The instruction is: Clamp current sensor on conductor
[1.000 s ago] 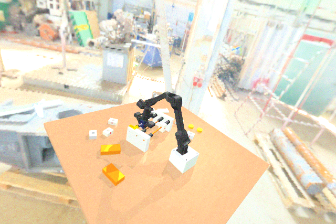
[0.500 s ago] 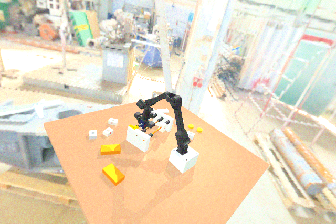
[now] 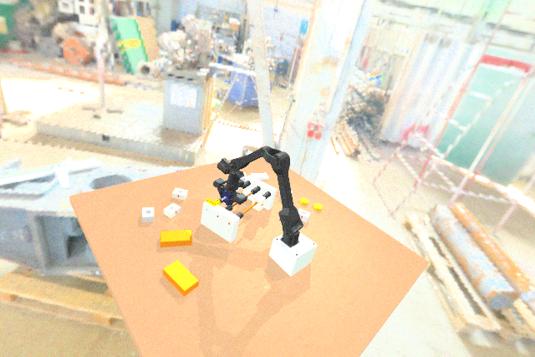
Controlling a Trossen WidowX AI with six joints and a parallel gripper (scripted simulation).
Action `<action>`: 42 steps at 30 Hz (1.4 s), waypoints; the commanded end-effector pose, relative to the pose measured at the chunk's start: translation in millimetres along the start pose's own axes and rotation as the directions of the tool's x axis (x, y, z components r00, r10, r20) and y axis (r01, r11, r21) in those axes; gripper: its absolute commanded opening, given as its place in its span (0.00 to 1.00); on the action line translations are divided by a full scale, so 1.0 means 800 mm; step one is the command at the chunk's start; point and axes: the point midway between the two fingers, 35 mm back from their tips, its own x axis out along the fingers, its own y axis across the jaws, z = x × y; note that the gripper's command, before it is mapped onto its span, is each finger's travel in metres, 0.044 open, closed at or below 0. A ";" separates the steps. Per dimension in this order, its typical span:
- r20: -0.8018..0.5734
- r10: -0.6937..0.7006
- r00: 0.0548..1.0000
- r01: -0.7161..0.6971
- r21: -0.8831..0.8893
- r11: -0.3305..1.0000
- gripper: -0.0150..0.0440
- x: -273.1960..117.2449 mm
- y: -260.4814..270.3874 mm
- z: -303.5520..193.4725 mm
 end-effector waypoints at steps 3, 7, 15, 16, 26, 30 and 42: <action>0.000 0.000 1.000 0.000 0.000 1.000 0.87 0.000 0.000 0.000; 0.000 0.000 1.000 0.000 0.000 1.000 1.00 0.000 0.000 0.000; 0.000 -0.002 1.000 0.002 0.000 1.000 1.00 -0.002 0.001 0.000; 0.000 -0.008 1.000 0.008 0.000 1.000 1.00 -0.009 0.004 0.000; 0.002 -0.115 0.993 0.115 -0.006 0.993 1.00 -0.153 0.023 -0.001; 0.002 -0.117 0.993 0.117 -0.006 0.993 1.00 -0.156 0.023 -0.001; 0.002 -0.117 0.993 0.117 -0.006 0.993 1.00 -0.156 0.023 -0.001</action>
